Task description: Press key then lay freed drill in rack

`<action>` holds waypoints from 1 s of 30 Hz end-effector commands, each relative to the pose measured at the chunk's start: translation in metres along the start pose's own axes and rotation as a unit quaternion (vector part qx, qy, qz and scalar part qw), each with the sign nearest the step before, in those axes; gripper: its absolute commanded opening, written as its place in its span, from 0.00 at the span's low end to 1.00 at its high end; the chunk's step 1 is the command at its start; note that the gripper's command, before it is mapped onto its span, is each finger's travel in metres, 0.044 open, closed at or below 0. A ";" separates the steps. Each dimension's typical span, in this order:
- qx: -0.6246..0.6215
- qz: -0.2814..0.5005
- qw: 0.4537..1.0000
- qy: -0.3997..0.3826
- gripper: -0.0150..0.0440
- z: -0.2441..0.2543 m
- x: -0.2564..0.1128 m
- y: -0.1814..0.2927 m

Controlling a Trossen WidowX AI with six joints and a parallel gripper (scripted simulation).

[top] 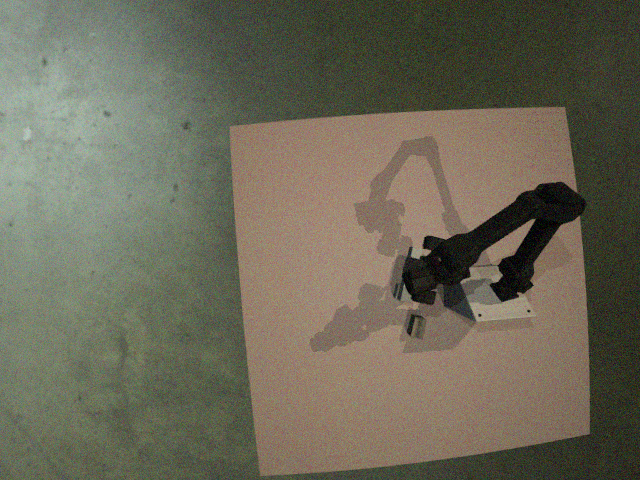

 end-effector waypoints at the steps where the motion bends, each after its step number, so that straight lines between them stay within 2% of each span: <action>1: 0.002 0.013 1.000 0.009 0.25 -0.003 0.012 0.004; 29: 0.002 0.012 1.000 0.010 0.25 -0.005 0.027 0.006; 30: 0.002 0.013 1.000 0.009 0.30 -0.004 0.025 0.006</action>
Point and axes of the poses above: the point midway between the two fingers, 35 mm back from their tips, its own x axis out along the fingers, its own z axis across the jaws, y = z × x, the point moved 5 cm from there along -x, back along the fingers, and after that the axes turned 15 degrees about x, right-handed, at the moved point
